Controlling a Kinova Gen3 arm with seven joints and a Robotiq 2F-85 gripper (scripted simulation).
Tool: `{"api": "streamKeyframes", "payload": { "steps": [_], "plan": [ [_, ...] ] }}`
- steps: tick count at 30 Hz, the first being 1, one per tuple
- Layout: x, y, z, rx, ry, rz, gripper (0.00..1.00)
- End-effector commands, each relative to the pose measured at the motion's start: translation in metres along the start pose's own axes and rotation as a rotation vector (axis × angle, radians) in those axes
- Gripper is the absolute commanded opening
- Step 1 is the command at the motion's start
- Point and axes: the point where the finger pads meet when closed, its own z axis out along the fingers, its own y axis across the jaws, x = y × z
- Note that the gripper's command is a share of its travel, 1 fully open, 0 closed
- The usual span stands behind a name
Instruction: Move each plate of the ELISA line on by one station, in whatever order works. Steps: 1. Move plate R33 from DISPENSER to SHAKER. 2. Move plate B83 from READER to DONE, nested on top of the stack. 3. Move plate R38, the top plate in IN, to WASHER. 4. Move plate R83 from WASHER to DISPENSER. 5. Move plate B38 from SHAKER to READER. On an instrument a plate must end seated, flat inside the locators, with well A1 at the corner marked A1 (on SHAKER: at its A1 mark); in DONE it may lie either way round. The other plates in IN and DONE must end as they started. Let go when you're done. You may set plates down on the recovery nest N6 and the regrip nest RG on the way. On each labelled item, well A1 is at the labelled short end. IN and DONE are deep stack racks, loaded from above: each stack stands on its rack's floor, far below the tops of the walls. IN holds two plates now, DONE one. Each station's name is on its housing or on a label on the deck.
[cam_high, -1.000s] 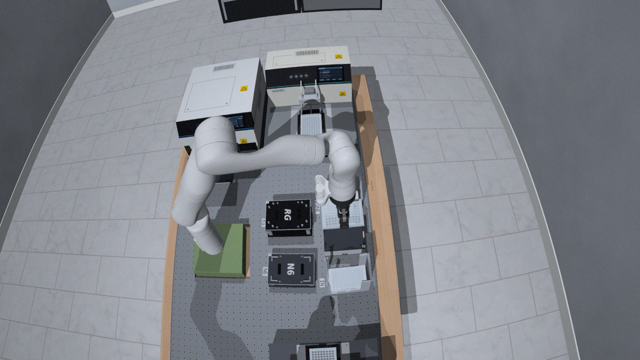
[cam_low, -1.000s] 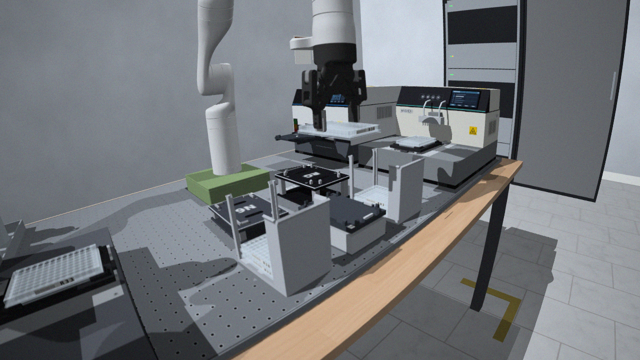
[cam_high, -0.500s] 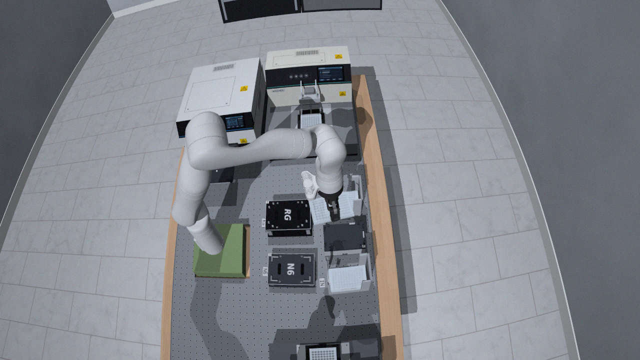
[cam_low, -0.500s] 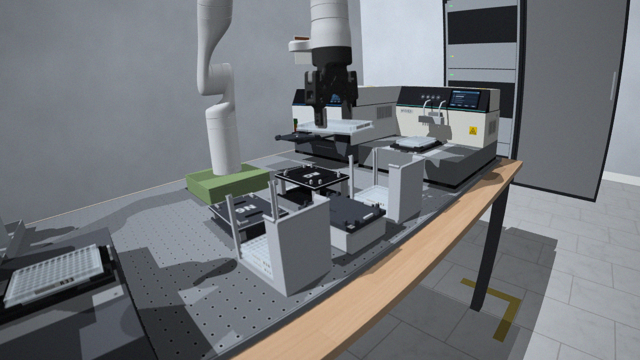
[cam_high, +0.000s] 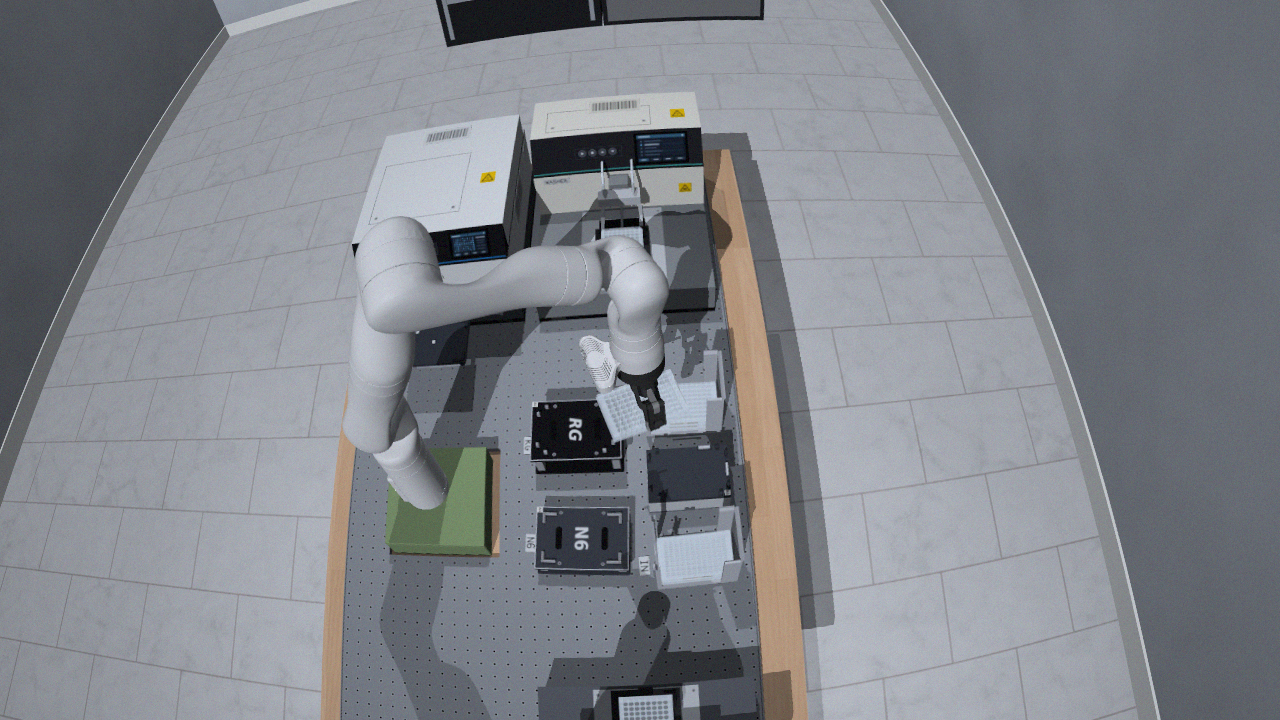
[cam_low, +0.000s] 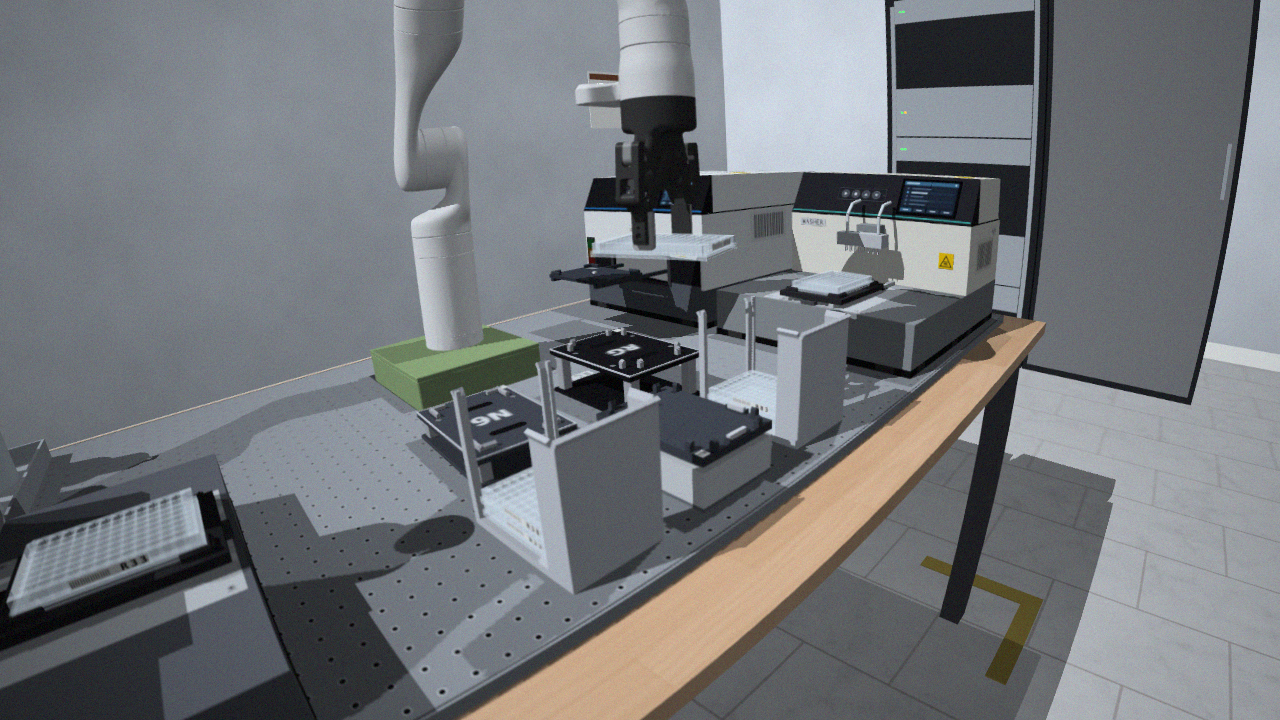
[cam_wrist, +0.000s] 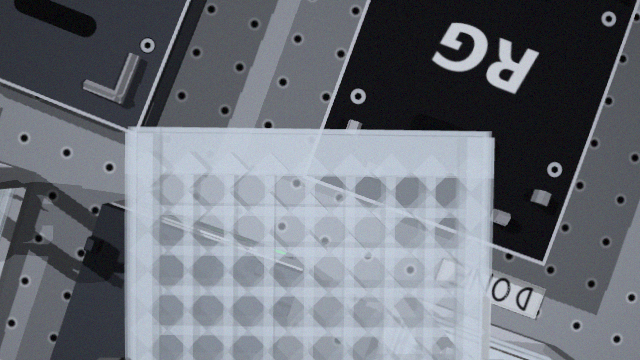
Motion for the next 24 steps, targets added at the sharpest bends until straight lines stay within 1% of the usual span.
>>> {"api": "streamKeyframes", "payload": {
  "steps": [1, 3, 11, 13, 16, 24],
  "plan": [
    [0.001, -0.002, -0.002, 0.006, -0.001, -0.047, 0.94],
    [0.003, 0.005, -0.002, 0.003, -0.009, -0.069, 0.94],
    [0.018, 0.029, -0.002, 0.004, -0.009, -0.168, 0.94],
    [0.018, 0.029, -0.002, 0.004, -0.009, -0.168, 0.94],
    [0.023, 0.037, -0.002, 0.004, -0.009, -0.203, 0.94],
    [0.025, 0.033, -0.001, 0.006, 0.002, -0.292, 0.94]
  ]
}}
